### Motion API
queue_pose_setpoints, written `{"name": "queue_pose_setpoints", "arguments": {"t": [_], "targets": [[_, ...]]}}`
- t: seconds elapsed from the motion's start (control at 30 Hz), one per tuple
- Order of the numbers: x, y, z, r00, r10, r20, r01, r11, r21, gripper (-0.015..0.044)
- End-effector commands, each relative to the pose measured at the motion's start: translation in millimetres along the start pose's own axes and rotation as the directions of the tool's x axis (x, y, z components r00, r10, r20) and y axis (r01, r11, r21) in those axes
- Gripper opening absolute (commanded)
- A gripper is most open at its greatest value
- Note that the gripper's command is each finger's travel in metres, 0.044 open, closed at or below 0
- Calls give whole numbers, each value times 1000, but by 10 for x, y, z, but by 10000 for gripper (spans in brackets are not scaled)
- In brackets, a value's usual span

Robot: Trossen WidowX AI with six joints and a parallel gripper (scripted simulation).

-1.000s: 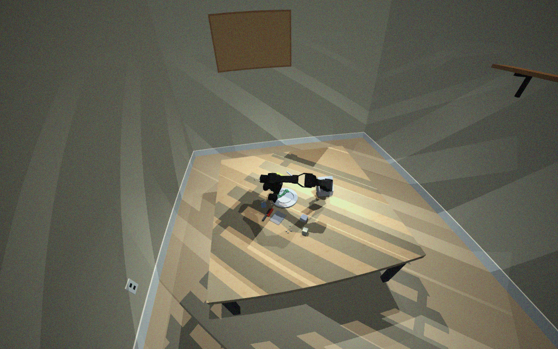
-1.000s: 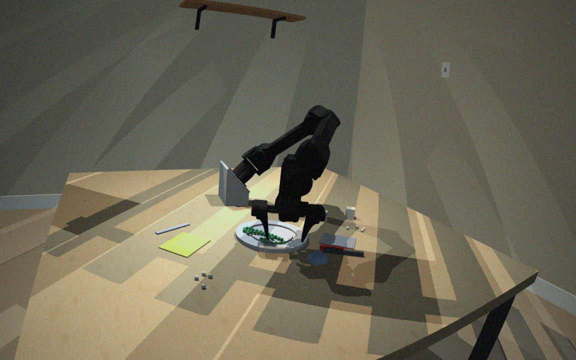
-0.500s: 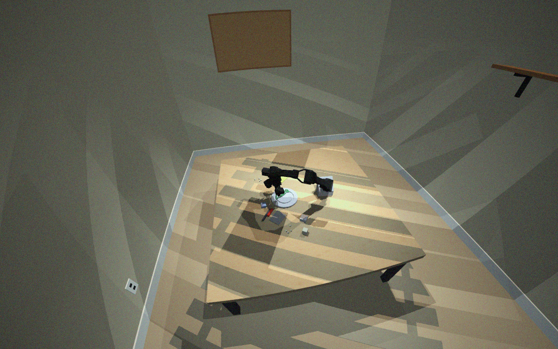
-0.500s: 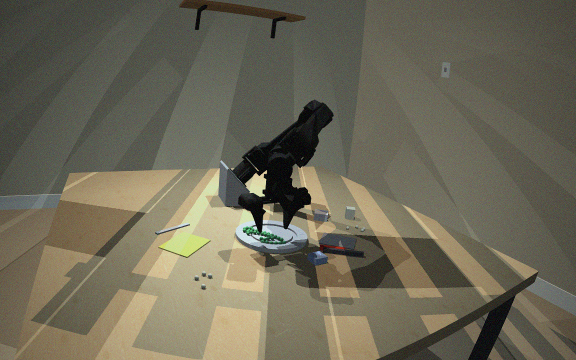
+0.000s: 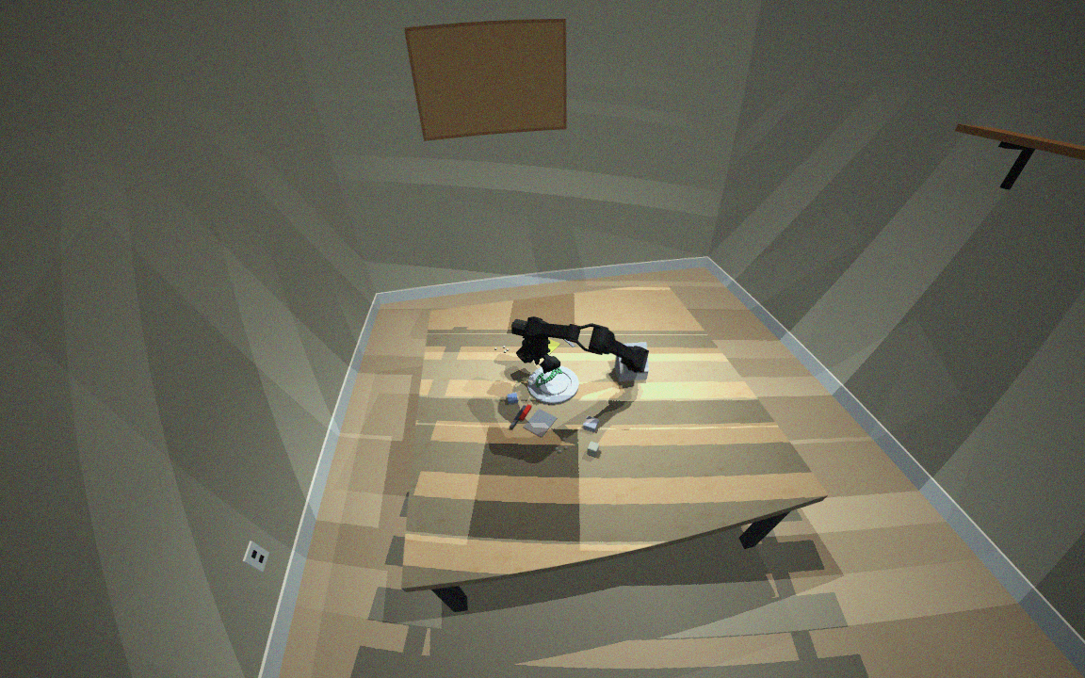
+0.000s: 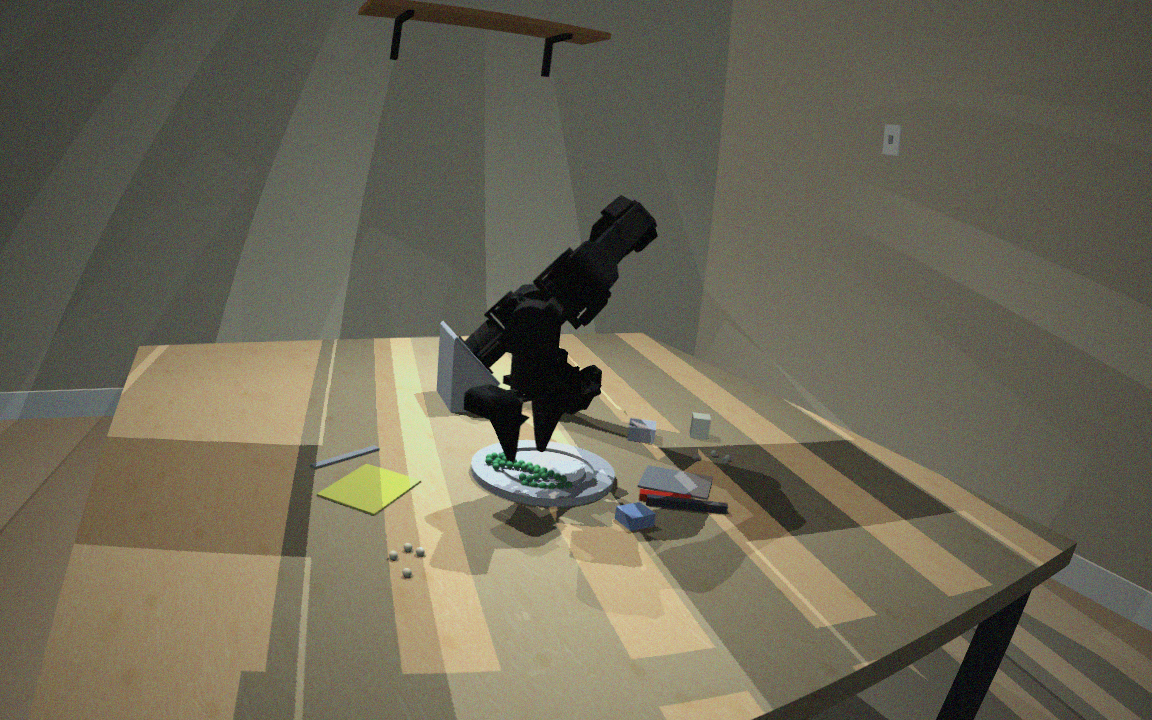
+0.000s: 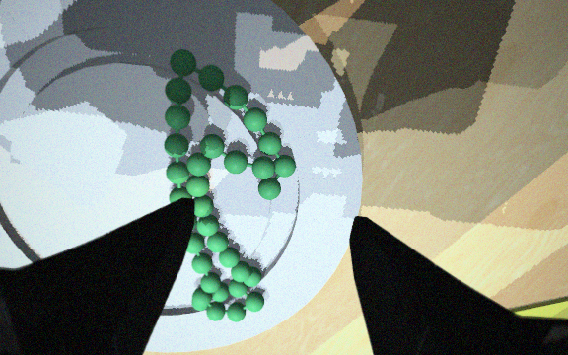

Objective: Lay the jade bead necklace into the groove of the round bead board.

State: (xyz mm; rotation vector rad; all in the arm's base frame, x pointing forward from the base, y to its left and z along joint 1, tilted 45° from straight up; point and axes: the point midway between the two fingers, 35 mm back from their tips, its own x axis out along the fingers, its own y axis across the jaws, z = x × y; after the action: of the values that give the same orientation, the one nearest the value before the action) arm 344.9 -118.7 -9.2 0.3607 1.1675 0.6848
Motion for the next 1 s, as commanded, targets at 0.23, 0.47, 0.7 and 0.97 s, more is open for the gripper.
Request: {"name": "queue_pose_setpoints", "arguments": {"t": [0.23,0.47,0.7,0.97], "targets": [[77,5,-5,1000,3,-3,-3,1000,0,217],[190,9,-15,1000,8,-6,-8,1000,4,170],[302,17,-28,1000,13,-8,-13,1000,7,123],[299,14,-7,1000,4,-5,-4,1000,-2,109]]}}
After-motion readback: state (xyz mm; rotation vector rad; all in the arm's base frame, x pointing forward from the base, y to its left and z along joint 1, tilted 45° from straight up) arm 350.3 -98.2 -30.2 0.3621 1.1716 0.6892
